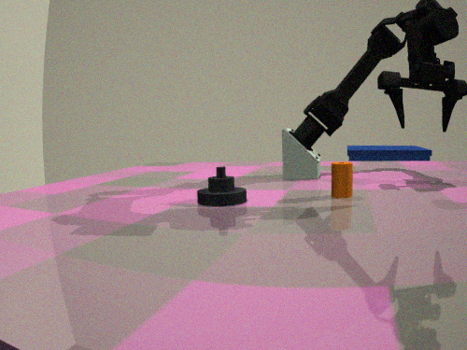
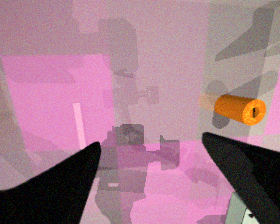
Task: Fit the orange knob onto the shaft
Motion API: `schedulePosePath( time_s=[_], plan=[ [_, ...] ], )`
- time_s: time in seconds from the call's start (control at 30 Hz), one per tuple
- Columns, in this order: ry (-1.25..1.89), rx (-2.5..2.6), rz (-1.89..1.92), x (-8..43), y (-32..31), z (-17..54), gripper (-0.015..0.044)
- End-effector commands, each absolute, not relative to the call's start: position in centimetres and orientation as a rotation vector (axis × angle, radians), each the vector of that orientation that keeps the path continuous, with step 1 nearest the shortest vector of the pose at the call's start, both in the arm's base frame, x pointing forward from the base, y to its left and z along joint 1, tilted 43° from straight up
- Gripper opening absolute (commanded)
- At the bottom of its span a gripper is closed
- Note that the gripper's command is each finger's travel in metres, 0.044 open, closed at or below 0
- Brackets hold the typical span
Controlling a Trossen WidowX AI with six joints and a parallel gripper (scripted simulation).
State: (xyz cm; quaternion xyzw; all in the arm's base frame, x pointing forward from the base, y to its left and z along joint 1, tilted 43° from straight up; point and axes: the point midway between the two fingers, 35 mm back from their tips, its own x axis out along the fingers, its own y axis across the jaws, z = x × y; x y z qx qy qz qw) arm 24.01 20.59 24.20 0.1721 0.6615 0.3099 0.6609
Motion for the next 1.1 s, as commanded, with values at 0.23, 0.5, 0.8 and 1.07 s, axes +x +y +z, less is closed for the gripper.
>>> schedulePosePath(
  time_s=[0.23, 0.5, 0.8, 1.07],
  plan=[
    [1.568, 0.502, 0.666, 24.1, 19.9, 24.3, 0.044],
    [1.57, 0.487, 0.651, 27.3, 10.4, 15.2, 0.044],
    [1.574, 0.502, 0.664, 26.4, 8.2, 12.8, 0.044],
    [1.573, 0.502, 0.665, 26.1, 10.4, 10.3, 0.044]
  ],
)
